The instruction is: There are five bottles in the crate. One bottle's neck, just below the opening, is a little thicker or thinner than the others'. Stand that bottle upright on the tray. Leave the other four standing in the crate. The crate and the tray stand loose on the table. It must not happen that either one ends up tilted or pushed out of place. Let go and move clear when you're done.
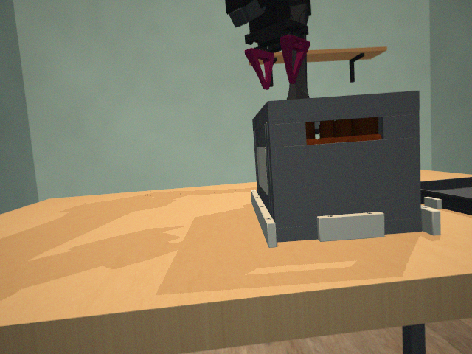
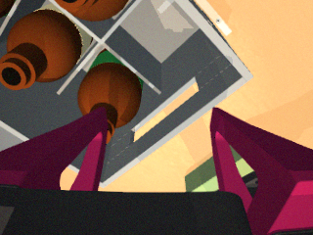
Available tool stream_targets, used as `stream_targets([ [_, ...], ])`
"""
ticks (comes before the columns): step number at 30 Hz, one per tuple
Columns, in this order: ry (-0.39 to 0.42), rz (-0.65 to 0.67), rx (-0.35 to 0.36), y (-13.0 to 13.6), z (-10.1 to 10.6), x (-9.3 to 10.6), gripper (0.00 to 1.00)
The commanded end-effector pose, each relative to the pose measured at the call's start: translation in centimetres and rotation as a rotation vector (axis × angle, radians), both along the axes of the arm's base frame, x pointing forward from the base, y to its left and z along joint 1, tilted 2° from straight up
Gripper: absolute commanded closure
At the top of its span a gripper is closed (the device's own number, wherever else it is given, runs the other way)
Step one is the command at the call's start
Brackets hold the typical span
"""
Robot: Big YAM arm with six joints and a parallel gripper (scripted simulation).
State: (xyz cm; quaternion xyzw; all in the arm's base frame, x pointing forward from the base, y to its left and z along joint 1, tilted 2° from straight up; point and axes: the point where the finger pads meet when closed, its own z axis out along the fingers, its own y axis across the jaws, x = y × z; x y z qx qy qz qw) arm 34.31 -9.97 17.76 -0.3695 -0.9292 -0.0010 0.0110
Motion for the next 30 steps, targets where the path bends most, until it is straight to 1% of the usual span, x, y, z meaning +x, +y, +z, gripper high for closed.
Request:
stream_targets([
  [1,0.002,0.021,0.003,0.4,-0.4,0.0,0.39],
  [12,0.002,0.020,0.003,0.3,-0.8,0.1,0.39],
  [27,0.006,0.012,0.005,-0.1,-2.3,0.0,0.39],
  [30,0.000,0.010,0.003,-0.1,-2.2,0.0,0.39],
])
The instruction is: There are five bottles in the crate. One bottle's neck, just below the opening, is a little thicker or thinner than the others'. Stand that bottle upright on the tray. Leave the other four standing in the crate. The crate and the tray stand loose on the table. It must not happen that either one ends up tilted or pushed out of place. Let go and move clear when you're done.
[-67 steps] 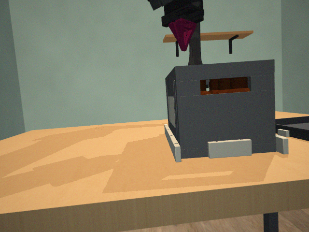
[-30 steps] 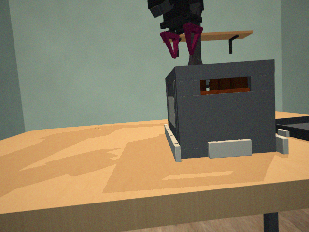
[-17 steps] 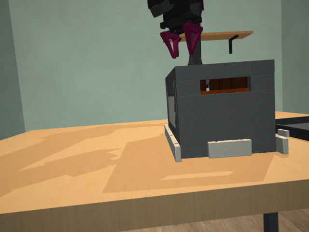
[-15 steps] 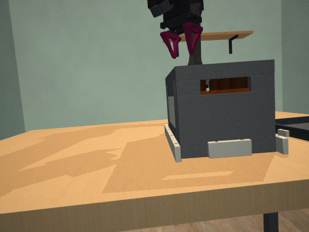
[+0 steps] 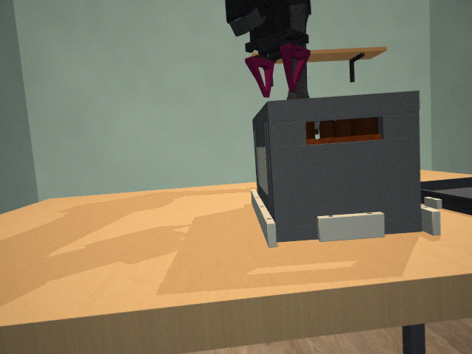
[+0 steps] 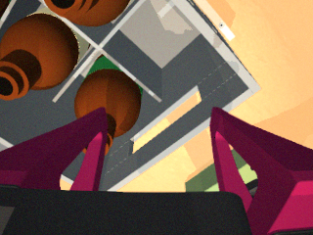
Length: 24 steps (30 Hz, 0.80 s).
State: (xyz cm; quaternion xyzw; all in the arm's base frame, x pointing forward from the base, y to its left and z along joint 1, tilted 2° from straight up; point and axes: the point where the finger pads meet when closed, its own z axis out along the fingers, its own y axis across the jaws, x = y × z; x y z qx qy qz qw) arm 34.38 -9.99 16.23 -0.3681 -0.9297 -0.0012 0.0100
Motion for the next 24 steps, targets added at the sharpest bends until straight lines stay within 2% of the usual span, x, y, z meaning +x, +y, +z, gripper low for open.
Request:
stream_targets([
  [1,0.004,0.007,0.004,-0.1,-0.9,-0.1,0.39],
  [13,0.008,0.001,0.005,-0.5,-2.6,-0.2,0.39],
  [17,-0.004,0.002,0.001,-0.4,-2.4,-0.2,0.39],
  [24,0.009,0.001,0.005,-0.5,-3.4,-0.2,0.39],
])
